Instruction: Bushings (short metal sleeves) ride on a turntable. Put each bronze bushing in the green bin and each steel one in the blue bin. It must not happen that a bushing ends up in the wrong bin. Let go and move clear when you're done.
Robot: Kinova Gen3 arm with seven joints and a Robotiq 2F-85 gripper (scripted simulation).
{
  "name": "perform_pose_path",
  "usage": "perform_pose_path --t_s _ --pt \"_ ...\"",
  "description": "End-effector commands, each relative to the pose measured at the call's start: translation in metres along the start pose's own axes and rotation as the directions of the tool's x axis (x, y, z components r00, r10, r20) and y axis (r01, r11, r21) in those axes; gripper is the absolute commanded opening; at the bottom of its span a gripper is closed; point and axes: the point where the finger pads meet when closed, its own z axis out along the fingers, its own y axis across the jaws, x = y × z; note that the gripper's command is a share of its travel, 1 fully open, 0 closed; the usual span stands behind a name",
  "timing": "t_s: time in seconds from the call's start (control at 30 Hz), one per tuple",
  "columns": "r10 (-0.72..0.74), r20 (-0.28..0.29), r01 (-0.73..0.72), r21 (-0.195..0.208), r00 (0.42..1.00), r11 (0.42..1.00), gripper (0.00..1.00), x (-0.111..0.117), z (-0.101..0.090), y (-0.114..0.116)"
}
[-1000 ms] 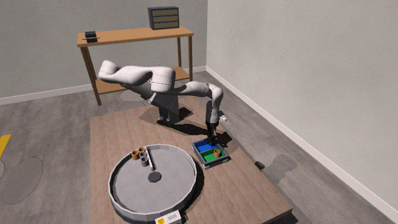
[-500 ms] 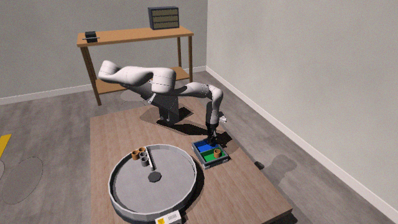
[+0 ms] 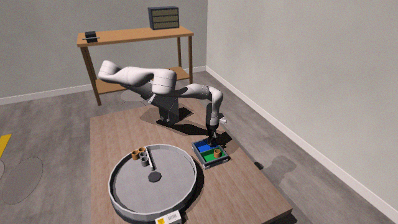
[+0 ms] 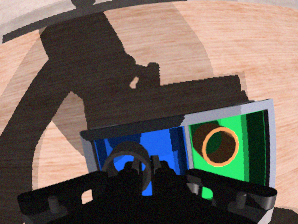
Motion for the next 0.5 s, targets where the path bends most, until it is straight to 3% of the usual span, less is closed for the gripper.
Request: perform_pose_path --t_s 0.0,0.47 --pt "0.000 0.001 0.000 0.001 1.000 1.000 0.00 0.0000 0.0021 -0.0007" --pt "0.000 0.001 0.000 0.001 1.000 1.000 0.00 0.0000 0.0080 -0.0006"
